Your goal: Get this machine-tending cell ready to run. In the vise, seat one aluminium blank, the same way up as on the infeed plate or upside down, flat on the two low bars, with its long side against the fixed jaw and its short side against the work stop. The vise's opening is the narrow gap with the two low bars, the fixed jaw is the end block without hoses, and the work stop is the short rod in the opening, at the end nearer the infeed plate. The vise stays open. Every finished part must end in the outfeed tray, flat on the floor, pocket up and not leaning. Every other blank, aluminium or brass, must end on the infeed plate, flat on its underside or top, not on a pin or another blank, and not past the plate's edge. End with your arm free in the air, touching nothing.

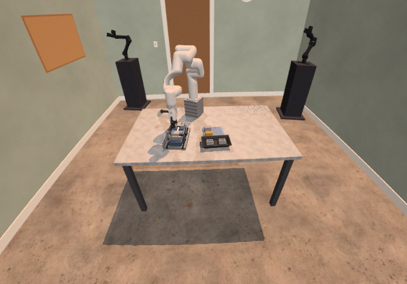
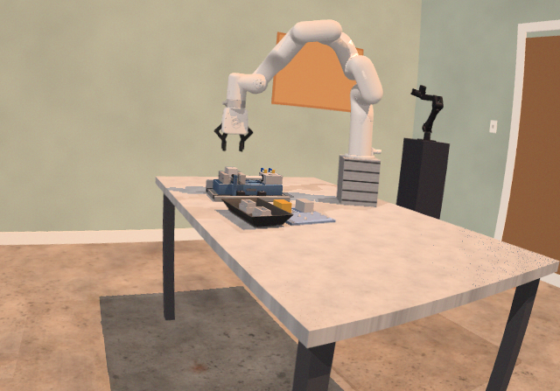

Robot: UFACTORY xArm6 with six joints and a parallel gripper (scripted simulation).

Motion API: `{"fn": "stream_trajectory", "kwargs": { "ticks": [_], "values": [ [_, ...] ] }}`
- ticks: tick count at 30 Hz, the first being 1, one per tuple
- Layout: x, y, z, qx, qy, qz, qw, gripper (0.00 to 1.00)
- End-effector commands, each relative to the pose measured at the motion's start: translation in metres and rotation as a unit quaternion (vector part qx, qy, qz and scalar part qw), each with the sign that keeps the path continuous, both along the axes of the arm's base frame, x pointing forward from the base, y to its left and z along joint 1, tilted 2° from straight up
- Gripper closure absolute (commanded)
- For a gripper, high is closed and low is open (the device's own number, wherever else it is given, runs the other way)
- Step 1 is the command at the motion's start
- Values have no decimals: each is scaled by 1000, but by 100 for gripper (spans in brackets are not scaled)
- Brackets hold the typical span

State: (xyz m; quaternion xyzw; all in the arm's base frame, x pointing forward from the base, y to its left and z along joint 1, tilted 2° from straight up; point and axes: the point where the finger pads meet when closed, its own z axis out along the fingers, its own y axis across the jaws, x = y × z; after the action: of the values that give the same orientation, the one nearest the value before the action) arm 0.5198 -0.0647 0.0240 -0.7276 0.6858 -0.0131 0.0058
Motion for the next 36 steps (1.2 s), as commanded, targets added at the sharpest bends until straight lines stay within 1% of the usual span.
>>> {"fn": "stream_trajectory", "kwargs": {
  "ticks": [1,2,36],
  "values": [
    [1,0,3,0,-2,0,1000,31],
    [1,0,3,0,-2,0,1000,100],
    [1,0,3,0,-2,0,1000,100]
  ]
}}
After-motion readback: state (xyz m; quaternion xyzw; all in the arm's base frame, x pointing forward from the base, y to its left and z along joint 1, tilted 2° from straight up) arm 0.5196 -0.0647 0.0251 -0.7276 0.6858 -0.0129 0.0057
